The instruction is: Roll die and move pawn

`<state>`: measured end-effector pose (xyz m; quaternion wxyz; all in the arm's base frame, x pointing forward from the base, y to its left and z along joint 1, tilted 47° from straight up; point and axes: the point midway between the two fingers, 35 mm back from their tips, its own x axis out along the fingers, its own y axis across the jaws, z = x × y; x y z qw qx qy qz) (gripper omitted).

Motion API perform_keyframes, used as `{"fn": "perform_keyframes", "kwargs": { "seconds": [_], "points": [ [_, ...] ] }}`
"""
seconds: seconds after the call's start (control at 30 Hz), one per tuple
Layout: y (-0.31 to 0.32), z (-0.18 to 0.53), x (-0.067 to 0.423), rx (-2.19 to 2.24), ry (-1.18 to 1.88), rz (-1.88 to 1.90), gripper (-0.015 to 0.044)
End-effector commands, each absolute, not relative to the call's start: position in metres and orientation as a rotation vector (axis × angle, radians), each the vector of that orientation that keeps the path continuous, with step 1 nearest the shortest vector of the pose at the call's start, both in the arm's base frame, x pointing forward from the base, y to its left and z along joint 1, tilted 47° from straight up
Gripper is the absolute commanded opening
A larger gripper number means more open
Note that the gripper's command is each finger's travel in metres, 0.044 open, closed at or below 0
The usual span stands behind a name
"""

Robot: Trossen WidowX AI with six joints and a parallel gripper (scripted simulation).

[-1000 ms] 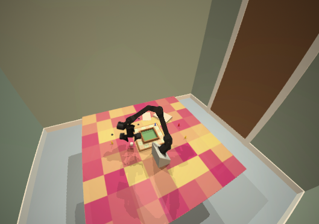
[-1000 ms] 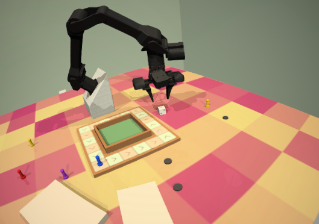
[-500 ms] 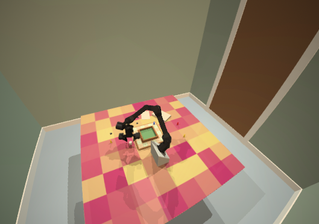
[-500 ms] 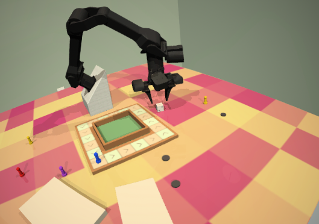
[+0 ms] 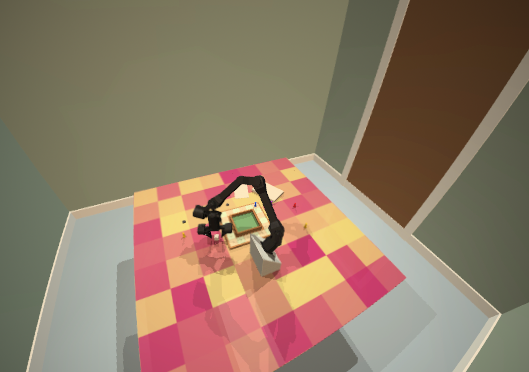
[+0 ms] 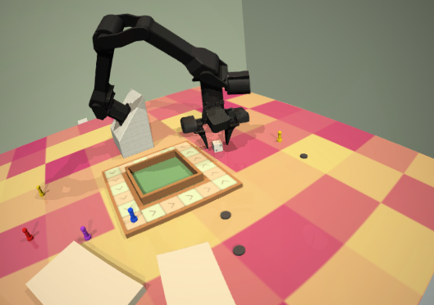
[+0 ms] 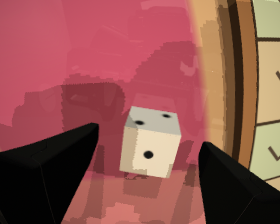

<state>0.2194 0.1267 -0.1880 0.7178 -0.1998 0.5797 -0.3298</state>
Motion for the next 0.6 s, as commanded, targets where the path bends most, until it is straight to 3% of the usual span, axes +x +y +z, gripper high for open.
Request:
{"fn": "perform_keyframes", "kwargs": {
  "seconds": [0.0, 0.17, 0.4, 0.5, 0.57],
  "points": [
    [0.125, -0.190, 0.220, -0.447, 1.280, -0.726, 0.0249],
    [0.125, -0.190, 0.220, -0.447, 1.280, -0.726, 0.0118],
    [0.125, -0.190, 0.220, -0.447, 1.280, -0.726, 0.0071],
    [0.129, -0.187, 0.220, -0.446, 1.281, -0.725, 0.0000],
    [0.141, -0.179, 0.219, -0.445, 1.282, -0.722, 0.0000]
  ]
}}
